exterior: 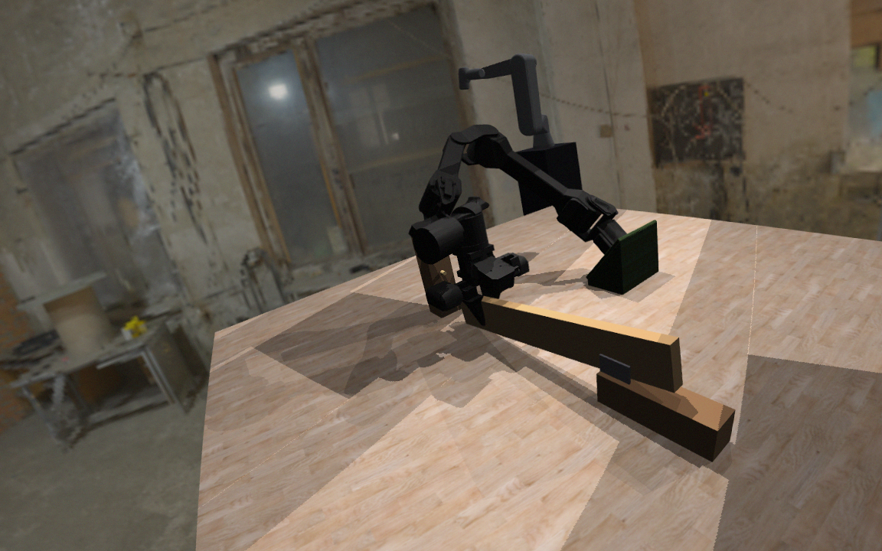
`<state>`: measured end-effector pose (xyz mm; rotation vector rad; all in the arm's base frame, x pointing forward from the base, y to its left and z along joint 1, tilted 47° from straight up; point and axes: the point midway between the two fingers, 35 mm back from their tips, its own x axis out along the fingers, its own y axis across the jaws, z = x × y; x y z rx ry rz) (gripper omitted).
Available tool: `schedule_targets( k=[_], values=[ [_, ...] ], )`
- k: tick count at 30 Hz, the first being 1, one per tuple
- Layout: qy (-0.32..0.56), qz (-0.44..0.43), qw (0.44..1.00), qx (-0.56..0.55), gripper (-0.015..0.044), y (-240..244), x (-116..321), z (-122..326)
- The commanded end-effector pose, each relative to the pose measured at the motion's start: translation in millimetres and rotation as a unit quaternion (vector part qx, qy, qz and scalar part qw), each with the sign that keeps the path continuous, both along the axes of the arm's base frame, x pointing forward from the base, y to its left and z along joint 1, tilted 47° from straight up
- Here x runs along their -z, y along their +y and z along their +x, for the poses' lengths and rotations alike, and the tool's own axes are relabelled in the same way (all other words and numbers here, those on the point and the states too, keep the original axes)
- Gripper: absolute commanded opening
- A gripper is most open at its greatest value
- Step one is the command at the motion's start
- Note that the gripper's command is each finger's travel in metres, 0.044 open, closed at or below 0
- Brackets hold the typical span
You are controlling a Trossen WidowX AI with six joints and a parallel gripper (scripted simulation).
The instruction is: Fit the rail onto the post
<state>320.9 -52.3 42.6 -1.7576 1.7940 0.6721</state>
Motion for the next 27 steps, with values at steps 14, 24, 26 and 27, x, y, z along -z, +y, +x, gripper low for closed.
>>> schedule_targets(
  k=[14, 24, 26, 27],
  values=[
    [-0.001, 0.001, 1.0, -0.003, 0.0, 8.4, -6.5, 2.3],
    [-0.001, 0.001, 1.0, -0.003, 0.0, 12.0, -9.9, 3.0],
    [-0.001, 0.001, 1.0, -0.003, 0.0, 12.8, -10.6, 3.1],
    [-0.001, 0.001, 1.0, -0.003, 0.0, 13.1, -10.9, 3.1]
  ],
)
